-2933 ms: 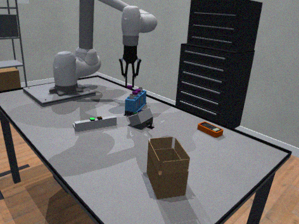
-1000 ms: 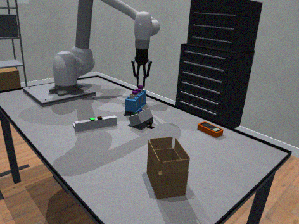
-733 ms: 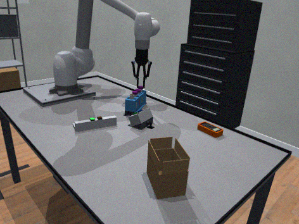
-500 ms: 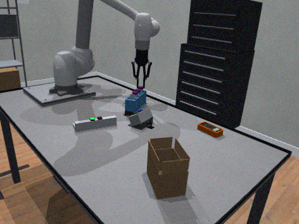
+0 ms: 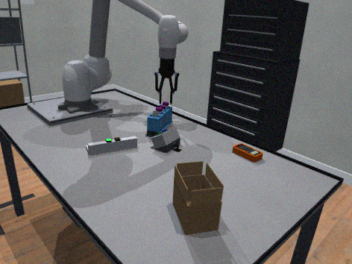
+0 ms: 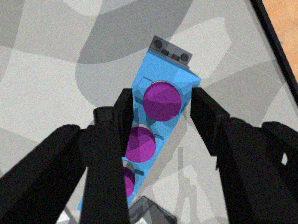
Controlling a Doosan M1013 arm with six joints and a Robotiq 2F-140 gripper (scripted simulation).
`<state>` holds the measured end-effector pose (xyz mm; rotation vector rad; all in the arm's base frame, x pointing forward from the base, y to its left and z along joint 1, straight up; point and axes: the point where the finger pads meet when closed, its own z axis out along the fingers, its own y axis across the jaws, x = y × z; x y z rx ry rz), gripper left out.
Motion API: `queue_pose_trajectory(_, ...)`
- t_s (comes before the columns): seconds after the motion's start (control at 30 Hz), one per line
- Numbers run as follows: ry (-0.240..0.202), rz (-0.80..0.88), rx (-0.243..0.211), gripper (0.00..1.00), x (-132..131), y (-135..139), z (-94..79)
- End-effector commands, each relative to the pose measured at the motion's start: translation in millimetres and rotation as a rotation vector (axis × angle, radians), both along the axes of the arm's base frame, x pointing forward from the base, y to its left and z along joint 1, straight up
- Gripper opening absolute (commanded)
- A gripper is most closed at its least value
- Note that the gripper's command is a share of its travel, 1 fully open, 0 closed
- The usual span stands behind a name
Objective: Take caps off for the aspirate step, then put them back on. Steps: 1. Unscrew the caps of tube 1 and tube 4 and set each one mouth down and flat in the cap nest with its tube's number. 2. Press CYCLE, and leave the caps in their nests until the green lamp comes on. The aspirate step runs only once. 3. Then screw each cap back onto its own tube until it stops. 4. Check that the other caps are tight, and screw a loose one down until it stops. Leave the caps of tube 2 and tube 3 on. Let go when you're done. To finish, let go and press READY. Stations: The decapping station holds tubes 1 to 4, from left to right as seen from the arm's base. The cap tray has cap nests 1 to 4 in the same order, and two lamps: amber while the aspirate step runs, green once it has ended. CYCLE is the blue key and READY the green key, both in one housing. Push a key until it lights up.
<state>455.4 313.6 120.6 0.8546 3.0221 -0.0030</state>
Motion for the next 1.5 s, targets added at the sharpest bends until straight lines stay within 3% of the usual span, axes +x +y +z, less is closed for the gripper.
queue_pose_trajectory(0.0,-0.001,0.0,0.001,0.41,0.3,0.3,0.6)
queue_pose_trajectory(1.03,-0.001,-0.066,0.001,0.41,0.3,0.2,-6.9)
queue_pose_trajectory(1.07,-0.001,-0.066,0.001,0.3,0.3,0.2,-6.9)
queue_pose_trajectory(1.47,-0.001,-0.066,0.001,0.3,0.3,0.2,-6.8)
